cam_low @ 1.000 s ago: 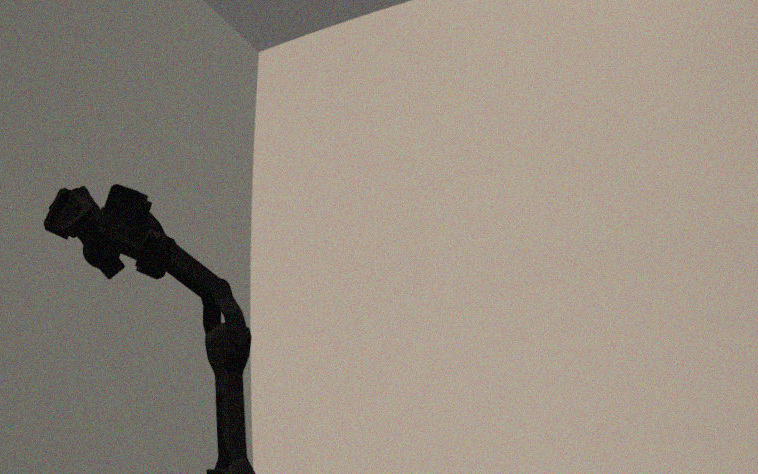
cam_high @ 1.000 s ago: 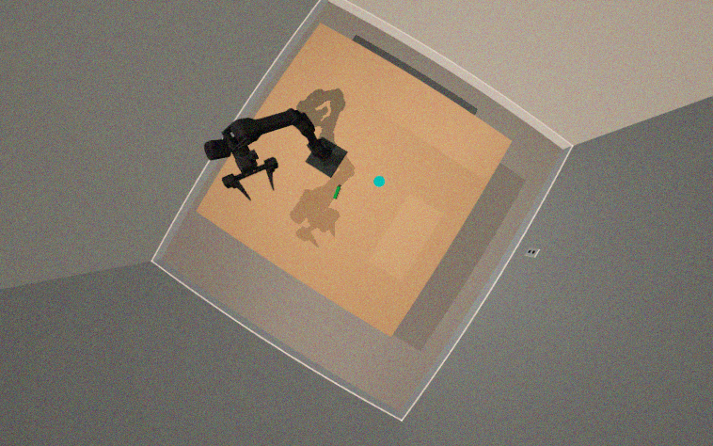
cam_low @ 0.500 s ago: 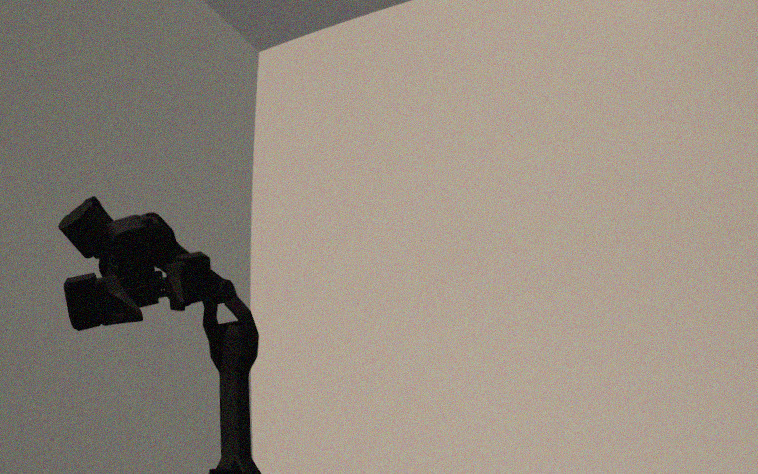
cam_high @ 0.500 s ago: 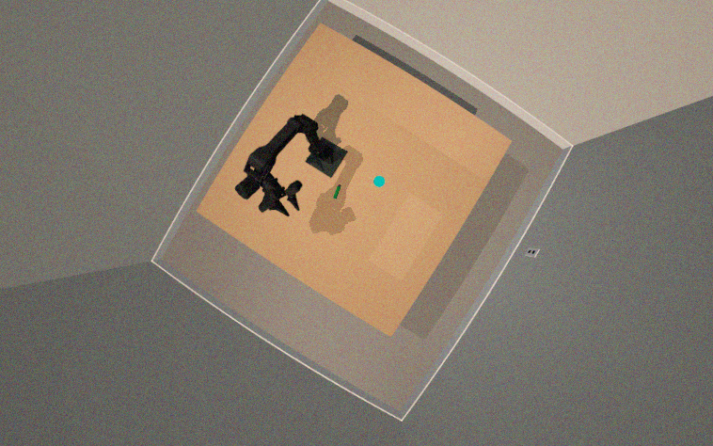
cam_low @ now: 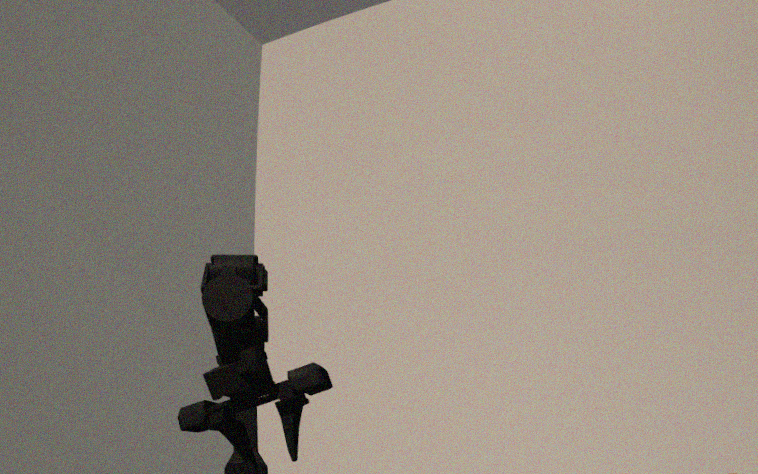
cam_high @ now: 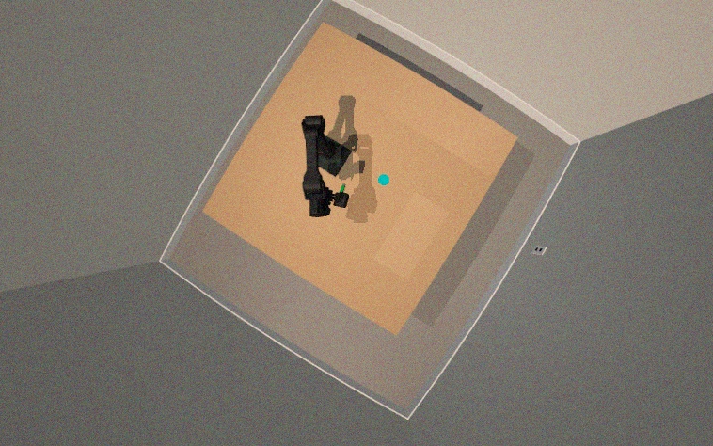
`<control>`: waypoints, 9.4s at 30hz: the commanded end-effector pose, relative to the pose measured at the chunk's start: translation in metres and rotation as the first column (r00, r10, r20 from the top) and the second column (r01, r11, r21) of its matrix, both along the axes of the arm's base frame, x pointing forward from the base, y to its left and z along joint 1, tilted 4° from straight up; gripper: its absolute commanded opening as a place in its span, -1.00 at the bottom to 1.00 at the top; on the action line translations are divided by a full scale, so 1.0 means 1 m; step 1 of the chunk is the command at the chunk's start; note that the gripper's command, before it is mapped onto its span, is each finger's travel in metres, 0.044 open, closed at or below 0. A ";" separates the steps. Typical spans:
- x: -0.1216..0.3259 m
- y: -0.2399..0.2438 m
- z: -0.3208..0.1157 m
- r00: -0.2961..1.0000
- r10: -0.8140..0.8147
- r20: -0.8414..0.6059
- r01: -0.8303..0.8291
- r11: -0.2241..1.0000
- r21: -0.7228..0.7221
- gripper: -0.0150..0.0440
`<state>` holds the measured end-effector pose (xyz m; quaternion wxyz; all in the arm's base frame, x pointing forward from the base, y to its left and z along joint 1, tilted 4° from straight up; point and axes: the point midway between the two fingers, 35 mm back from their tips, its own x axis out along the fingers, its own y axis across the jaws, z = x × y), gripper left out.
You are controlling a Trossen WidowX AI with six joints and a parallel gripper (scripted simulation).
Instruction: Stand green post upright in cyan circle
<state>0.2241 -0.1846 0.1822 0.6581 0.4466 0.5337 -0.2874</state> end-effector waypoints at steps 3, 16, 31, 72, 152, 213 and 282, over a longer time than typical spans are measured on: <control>-0.011 0.040 -0.038 0.959 -0.100 -0.265 0.092 0.995 -0.044 0.30; -0.009 0.044 -0.103 0.947 -0.116 -0.300 0.102 0.993 -0.062 0.30; -0.017 0.050 -0.161 0.947 -0.116 -0.300 0.102 0.993 -0.061 -0.24; -0.012 0.045 -0.054 0.947 -0.116 -0.300 0.102 0.993 -0.062 -0.42; 0.104 0.218 -0.017 -0.125 0.969 -0.212 -0.986 -0.146 -0.086 -0.42; 0.147 0.267 -0.040 -0.261 0.964 -0.044 -0.898 -0.259 -0.355 -0.42; 0.182 0.258 -0.053 -0.152 0.954 0.258 -0.767 0.051 -0.640 -0.42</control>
